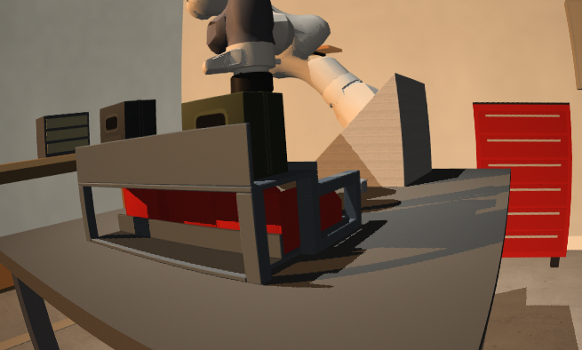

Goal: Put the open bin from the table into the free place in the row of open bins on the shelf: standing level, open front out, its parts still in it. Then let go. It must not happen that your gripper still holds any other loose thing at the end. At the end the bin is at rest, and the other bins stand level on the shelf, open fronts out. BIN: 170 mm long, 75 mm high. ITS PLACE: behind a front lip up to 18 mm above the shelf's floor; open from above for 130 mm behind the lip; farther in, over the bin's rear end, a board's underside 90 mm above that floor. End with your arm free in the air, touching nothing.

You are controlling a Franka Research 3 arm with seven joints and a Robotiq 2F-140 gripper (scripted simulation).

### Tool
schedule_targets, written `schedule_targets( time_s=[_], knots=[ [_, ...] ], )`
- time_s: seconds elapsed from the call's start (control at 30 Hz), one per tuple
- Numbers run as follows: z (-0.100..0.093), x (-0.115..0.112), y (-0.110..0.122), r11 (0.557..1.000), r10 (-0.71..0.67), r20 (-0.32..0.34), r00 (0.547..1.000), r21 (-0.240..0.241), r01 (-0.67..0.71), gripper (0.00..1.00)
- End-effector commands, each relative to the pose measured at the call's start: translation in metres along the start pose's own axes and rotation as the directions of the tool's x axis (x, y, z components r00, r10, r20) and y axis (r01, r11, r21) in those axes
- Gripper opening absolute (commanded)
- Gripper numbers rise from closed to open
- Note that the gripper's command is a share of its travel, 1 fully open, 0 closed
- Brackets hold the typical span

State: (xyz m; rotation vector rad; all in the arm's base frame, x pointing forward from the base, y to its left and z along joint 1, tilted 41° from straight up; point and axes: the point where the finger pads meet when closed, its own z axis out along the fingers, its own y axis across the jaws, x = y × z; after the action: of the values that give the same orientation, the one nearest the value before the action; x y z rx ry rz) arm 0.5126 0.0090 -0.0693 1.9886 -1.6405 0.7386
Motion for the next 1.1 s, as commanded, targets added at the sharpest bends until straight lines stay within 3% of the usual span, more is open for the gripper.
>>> schedule_targets(
  time_s=[0.0,1.07],
  knots=[
    [0.000,0.000,-0.003,1.000,-0.011,0.000,1.000,-0.002,0.011,0.00],
    [0.000,0.000,-0.017,1.000,-0.011,0.000,1.000,-0.002,0.011,0.00]
  ],
)
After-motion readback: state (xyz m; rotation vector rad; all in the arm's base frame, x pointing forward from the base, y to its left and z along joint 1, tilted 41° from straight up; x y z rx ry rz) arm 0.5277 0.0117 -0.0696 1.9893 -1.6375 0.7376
